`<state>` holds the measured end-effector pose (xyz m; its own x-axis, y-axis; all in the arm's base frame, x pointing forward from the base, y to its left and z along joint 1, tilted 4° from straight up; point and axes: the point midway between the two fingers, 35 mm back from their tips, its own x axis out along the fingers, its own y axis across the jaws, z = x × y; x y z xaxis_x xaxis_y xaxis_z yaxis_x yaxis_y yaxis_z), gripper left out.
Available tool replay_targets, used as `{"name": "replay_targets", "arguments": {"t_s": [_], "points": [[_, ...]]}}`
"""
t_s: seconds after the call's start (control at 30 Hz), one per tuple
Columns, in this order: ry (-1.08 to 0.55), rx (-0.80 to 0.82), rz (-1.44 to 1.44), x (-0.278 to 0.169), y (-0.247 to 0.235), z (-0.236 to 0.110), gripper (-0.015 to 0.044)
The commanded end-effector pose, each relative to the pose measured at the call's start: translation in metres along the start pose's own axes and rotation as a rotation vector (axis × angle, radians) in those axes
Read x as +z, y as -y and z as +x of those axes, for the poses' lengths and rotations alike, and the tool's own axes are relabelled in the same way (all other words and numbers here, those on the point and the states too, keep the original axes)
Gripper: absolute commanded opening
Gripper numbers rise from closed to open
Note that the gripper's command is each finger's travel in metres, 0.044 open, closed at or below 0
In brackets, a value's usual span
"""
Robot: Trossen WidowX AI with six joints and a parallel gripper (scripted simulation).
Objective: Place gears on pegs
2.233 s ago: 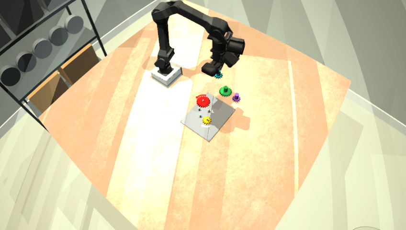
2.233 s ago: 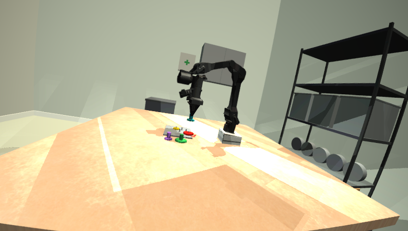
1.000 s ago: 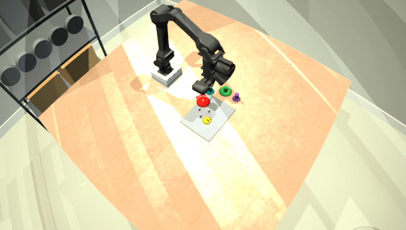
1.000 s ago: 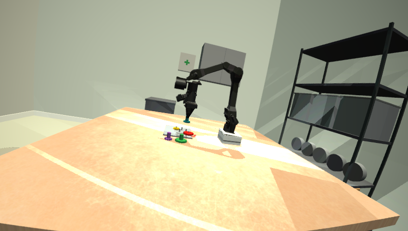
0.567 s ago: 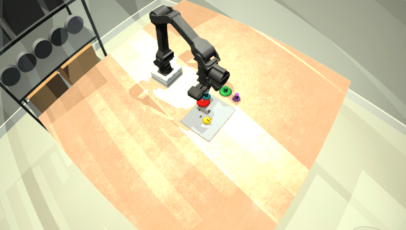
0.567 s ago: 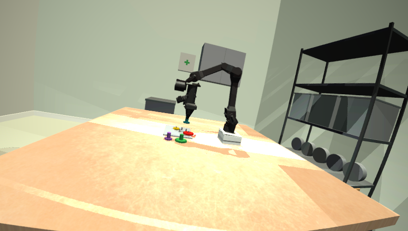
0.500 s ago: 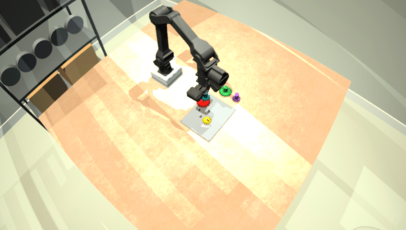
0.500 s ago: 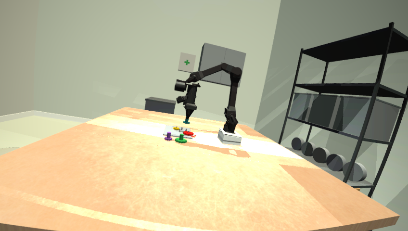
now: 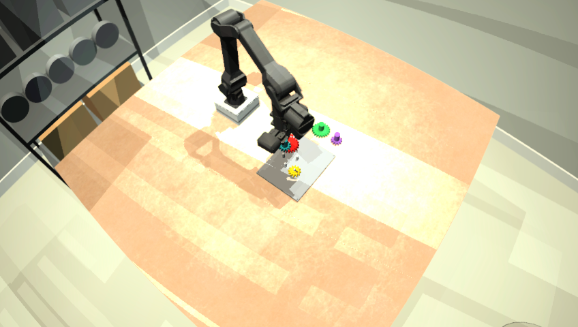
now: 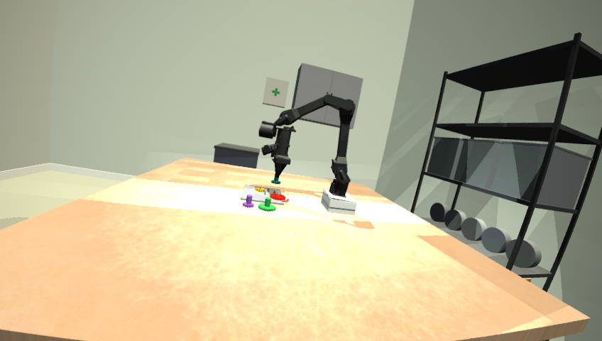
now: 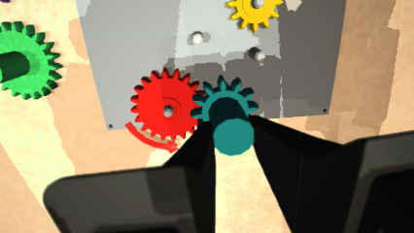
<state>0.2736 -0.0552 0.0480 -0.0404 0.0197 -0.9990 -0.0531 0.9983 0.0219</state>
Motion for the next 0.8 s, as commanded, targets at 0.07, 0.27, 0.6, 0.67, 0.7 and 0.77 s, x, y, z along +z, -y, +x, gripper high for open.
{"name": "replay_targets", "arguments": {"t_s": [0.07,0.27,0.6,0.67,0.7,0.77], "points": [[-0.004,-0.004,-0.005,-0.0031,0.0064,0.0031,0.0],[-0.004,-0.004,-0.005,-0.0028,0.0065,0.0013,0.0],[-0.004,-0.004,-0.005,-0.0028,0.0065,0.0013,0.0],[-0.004,-0.004,-0.005,-0.0028,0.0065,0.0013,0.0],[-0.004,-0.004,-0.005,-0.0028,0.0065,0.0013,0.0],[-0.004,-0.004,-0.005,-0.0028,0.0065,0.0013,0.0]]}}
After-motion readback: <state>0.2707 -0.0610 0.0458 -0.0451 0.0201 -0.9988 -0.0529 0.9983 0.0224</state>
